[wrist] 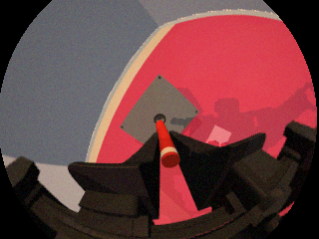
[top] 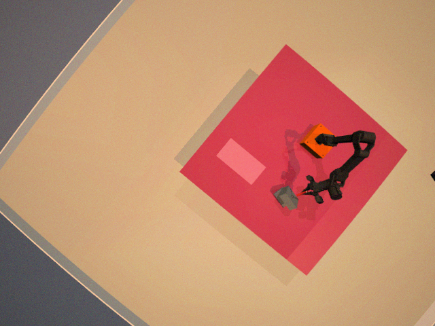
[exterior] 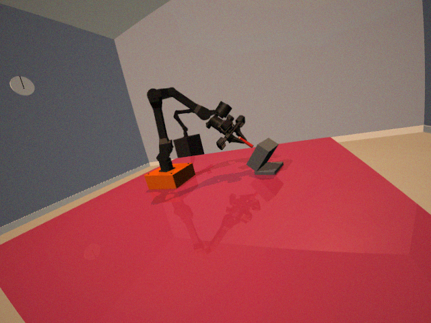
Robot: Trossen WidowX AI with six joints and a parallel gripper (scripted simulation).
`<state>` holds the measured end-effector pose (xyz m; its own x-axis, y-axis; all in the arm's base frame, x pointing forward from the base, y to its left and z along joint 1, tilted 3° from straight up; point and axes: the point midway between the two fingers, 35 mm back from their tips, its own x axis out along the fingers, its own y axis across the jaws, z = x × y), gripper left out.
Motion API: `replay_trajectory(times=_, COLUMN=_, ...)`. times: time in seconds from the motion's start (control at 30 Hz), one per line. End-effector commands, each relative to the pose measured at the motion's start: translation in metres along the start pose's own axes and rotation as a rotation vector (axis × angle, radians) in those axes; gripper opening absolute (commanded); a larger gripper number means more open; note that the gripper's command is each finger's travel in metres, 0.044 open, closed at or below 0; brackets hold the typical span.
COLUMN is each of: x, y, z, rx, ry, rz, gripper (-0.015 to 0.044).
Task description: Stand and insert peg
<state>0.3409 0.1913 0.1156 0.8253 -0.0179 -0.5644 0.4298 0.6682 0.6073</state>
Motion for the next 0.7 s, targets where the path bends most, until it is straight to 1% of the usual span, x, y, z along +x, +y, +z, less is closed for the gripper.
replay_trajectory(times=0.0, x=0.003, y=-0.002, z=0.0, rx=-0.005, ry=-0.003, rz=-0.005, gripper=0.0)
replay_trajectory(times=0.5, x=0.024, y=-0.002, z=-0.001, rx=0.0, ry=-0.004, rz=-0.004, gripper=0.0)
replay_trajectory(times=0.67, x=0.019, y=-0.001, z=0.0, rx=0.005, ry=-0.007, rz=-0.002, gripper=0.0)
